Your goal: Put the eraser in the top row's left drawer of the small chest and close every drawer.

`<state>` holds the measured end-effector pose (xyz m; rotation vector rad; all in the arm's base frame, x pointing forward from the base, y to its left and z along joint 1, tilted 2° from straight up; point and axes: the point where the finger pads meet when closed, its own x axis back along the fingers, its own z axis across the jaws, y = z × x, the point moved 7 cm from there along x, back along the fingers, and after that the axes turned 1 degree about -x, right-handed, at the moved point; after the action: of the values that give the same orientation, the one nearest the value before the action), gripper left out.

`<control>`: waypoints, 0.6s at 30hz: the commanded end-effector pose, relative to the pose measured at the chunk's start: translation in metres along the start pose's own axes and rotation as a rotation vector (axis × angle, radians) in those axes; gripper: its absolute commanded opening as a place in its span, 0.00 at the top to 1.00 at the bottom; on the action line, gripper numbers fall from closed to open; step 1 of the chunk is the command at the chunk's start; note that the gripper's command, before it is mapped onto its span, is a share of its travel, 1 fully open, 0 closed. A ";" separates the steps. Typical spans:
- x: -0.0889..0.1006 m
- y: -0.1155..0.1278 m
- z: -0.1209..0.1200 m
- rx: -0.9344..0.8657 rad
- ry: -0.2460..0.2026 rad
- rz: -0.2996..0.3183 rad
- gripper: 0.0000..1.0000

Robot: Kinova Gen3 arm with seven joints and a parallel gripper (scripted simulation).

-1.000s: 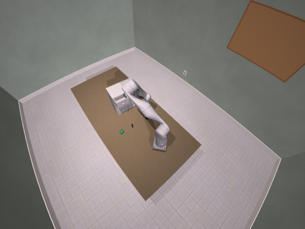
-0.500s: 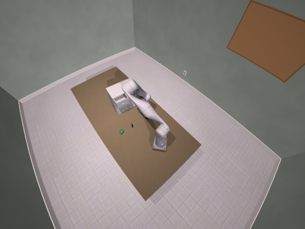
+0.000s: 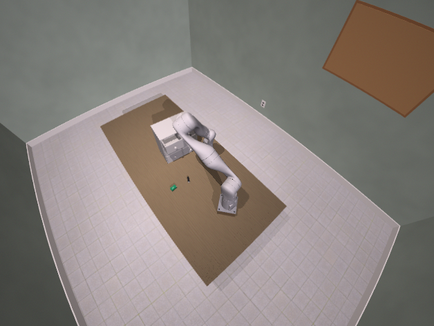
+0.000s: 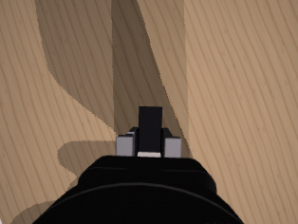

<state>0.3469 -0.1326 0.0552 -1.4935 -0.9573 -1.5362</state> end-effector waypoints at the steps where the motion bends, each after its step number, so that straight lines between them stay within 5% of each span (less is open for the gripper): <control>1: 0.022 0.005 0.006 0.010 0.008 -0.020 0.55; 9: 0.064 0.004 0.005 0.010 0.008 -0.020 0.55; 18: 0.069 0.004 0.005 0.010 0.008 -0.020 0.55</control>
<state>0.3508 -0.1320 0.1231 -1.4785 -0.9728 -1.5466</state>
